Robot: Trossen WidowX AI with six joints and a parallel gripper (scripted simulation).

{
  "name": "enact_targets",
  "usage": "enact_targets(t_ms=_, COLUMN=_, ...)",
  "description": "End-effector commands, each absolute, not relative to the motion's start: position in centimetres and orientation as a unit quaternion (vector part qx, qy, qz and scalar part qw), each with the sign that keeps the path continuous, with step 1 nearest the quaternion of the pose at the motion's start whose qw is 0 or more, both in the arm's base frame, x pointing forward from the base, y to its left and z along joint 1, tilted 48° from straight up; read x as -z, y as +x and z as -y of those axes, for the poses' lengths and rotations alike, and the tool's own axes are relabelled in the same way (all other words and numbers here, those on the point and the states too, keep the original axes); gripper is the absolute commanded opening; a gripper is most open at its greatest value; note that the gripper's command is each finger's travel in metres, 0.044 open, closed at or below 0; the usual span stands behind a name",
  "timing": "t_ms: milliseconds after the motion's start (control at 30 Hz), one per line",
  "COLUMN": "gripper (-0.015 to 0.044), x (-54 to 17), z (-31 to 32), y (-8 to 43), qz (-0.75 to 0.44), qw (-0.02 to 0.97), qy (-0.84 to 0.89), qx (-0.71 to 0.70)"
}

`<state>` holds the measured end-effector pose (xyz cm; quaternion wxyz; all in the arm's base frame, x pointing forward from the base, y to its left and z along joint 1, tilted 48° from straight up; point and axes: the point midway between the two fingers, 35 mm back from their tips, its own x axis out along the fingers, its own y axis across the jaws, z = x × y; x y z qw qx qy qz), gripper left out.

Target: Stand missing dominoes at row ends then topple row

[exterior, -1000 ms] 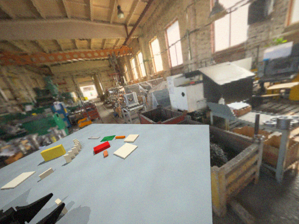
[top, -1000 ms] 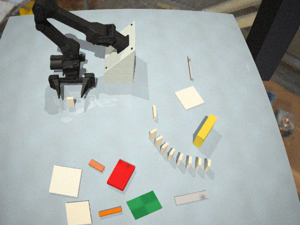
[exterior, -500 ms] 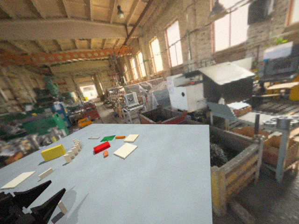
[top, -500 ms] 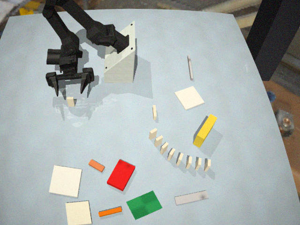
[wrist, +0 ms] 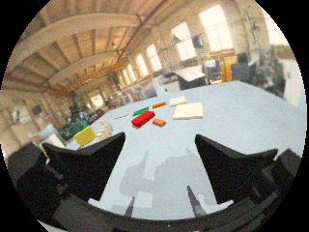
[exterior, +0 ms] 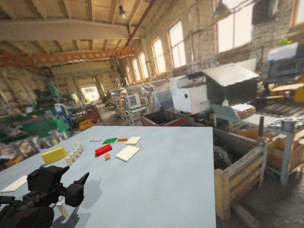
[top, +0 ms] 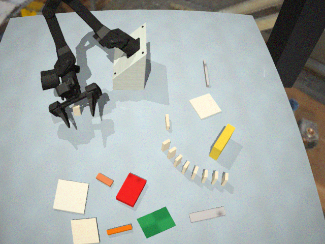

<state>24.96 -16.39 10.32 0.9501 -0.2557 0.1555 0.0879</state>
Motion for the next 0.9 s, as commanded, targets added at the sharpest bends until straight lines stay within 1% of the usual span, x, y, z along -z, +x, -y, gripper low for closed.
enact_targets(t_ms=0, gripper=0.044, x=-8.9, z=16.1, y=26.6, qz=-0.283, qw=0.939, qy=-0.189, qx=-0.054)
enact_targets(t_ms=100, gripper=0.044, x=-7.7, z=15.6, y=26.4, qz=-0.397, qw=0.905, qy=-0.15, qx=-0.009)
enact_targets(t_ms=200, gripper=0.044, x=-7.4, z=15.0, y=25.1, qz=-0.499, qw=0.854, qy=-0.14, qx=0.049)
enact_targets(t_ms=300, gripper=0.044, x=-7.8, z=14.7, y=24.0, qz=-0.554, qw=0.814, qy=-0.147, qx=0.094)
enact_targets(t_ms=433, gripper=0.044, x=-10.2, z=14.5, y=21.2, qz=-0.63, qw=0.727, qy=-0.198, qx=0.187)
enact_targets(t_ms=533, gripper=0.044, x=-12.8, z=14.5, y=19.7, qz=-0.649, qw=0.673, qy=-0.253, qx=0.249)
enact_targets(t_ms=700, gripper=0.044, x=-14.7, z=14.6, y=19.0, qz=-0.649, qw=0.644, qy=-0.29, qx=0.283)
enact_targets(t_ms=867, gripper=0.044, x=-14.7, z=14.6, y=19.0, qz=-0.649, qw=0.643, qy=-0.291, qx=0.284)
